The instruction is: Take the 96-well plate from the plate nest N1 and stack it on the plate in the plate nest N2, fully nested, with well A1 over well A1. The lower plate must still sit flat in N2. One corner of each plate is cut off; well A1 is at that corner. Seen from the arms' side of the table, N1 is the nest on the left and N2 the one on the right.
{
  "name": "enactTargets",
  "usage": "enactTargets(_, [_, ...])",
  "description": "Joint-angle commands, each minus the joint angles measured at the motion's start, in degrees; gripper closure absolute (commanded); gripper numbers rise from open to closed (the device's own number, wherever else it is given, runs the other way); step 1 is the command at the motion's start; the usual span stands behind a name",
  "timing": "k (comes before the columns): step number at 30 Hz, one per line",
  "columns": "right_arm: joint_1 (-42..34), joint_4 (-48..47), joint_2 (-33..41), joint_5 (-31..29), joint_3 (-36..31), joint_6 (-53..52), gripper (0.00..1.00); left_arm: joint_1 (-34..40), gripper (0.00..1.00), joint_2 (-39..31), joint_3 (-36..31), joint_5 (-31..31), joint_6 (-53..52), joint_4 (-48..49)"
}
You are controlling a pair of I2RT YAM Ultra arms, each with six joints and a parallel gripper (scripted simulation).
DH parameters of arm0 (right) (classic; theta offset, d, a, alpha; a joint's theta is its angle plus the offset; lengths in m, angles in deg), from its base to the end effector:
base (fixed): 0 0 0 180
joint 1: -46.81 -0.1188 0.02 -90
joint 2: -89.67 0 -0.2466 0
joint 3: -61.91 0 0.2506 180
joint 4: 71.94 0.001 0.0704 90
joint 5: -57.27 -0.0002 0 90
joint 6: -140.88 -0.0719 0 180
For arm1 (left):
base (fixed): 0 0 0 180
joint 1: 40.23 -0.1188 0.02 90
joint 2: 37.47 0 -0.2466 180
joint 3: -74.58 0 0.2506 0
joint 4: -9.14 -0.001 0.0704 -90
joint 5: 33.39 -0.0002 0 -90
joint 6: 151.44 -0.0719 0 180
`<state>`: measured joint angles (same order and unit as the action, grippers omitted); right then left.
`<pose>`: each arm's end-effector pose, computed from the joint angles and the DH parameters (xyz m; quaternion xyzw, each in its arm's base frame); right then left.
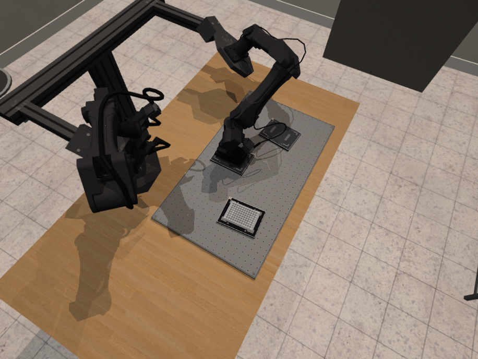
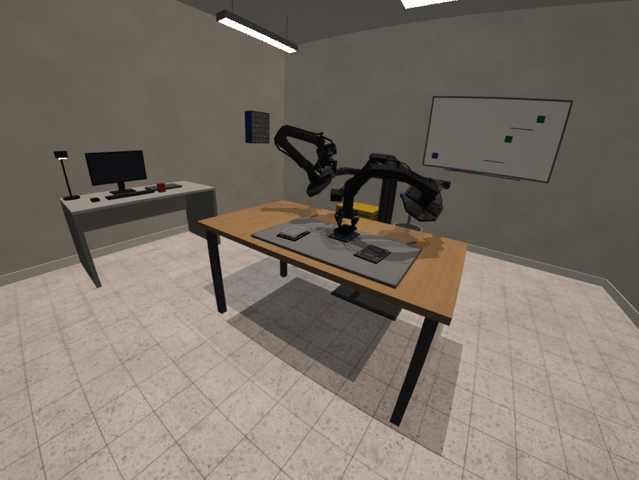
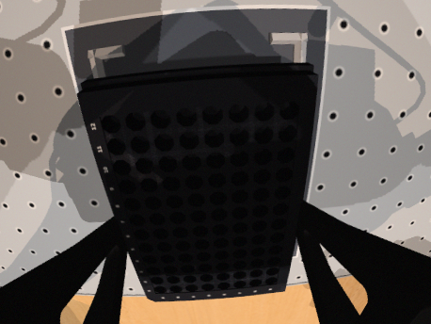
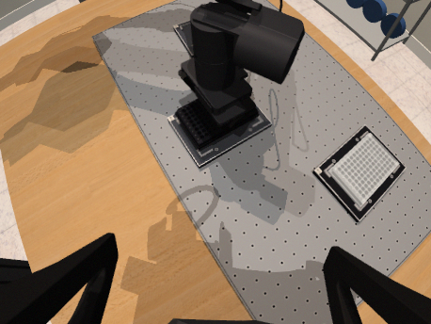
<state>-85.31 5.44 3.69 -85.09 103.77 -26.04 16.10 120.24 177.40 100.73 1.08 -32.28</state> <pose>-0.0408 0.1285 0.0930 -0.5063 0.7099 -0.1294 0.4721 0.2524 -0.2869 -0.1139 -0.0293 0.9252 0.2347 0.2969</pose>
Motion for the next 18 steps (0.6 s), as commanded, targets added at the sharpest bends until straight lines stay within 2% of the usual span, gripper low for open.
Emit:
enactTargets(1, [-0.66, 0.84, -0.76, -0.62, 1.87, -0.57, 0.00, 0.88, 0.21, -1.86, 1.66, 0.82, -0.56, 1.00])
enactTargets(8, [-0.66, 0.84, -0.76, -0.62, 1.87, -0.57, 0.00, 0.88, 0.21, -1.84, 1.67, 0.82, -0.58, 0.86])
enactTargets(13, [-0.66, 0.84, -0.76, -0.62, 1.87, -0.57, 0.00, 1.90, 0.21, -2.44, 1.73, 0.68, 1.31, -2.63])
enactTargets(18, [-0.66, 0.84, -0.76, -0.62, 1.87, -0.57, 0.00, 2.22, 0.21, -2.97, 0.61, 0.63, 1.42, 0.56])
